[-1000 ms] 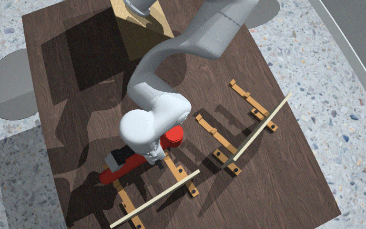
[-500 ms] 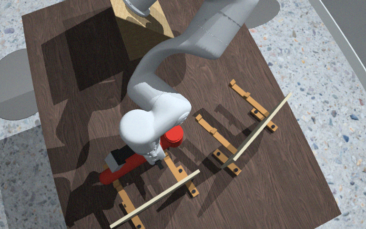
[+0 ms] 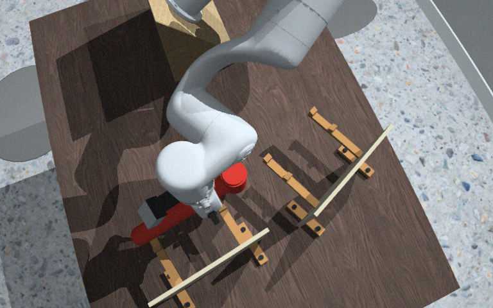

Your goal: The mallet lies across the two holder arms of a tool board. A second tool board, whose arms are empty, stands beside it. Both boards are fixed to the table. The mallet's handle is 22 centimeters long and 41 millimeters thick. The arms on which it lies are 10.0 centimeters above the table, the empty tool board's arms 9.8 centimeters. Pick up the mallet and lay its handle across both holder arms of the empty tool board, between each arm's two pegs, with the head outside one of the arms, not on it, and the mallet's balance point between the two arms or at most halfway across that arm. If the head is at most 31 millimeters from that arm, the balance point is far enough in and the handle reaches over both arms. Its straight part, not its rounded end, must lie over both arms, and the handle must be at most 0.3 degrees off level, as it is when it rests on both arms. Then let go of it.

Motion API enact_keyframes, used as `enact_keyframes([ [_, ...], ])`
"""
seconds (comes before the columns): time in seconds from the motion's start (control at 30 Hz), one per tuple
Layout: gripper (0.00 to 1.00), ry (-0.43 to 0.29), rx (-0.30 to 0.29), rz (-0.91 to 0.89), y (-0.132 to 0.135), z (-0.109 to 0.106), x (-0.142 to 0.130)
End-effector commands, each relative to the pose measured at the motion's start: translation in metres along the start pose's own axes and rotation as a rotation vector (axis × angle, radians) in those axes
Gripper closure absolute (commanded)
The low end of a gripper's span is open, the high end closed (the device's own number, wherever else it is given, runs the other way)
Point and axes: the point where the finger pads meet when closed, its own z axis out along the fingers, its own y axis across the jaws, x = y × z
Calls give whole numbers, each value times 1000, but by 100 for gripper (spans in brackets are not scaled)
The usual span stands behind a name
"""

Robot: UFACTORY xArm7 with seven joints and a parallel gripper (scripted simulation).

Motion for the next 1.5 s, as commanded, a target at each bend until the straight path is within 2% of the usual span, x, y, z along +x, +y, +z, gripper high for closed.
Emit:
enact_keyframes([
  [0.0, 100, 18, 15, -3, -4, -28, 4],
  [0.03, 100, 18, 15, -3, -4, -28, 4],
  [0.13, 100, 18, 15, -3, -4, -71, 3],
  [0.27, 100, 17, 15, -3, -5, -77, 0],
  [0.53, 100, 1, 35, -10, -28, -90, -82],
  [0.6, 100, 1, 35, -10, -28, -90, -82],
  [0.63, 100, -3, 38, -12, -32, -93, -110],
  [0.67, 100, -4, 38, -13, -33, -93, -121],
  [0.77, 100, -7, 39, -14, -34, -94, -141],
  [1.1, 100, -5, 30, -15, -22, -88, -246],
  [1.17, 100, -5, 30, -15, -22, -88, -246],
  [1.23, 100, 2, 24, -11, -10, -82, -279],
  [1.4, 100, 15, 16, -4, 7, -73, -311],
  [1.47, 100, 18, 14, -3, 10, -71, -316],
])
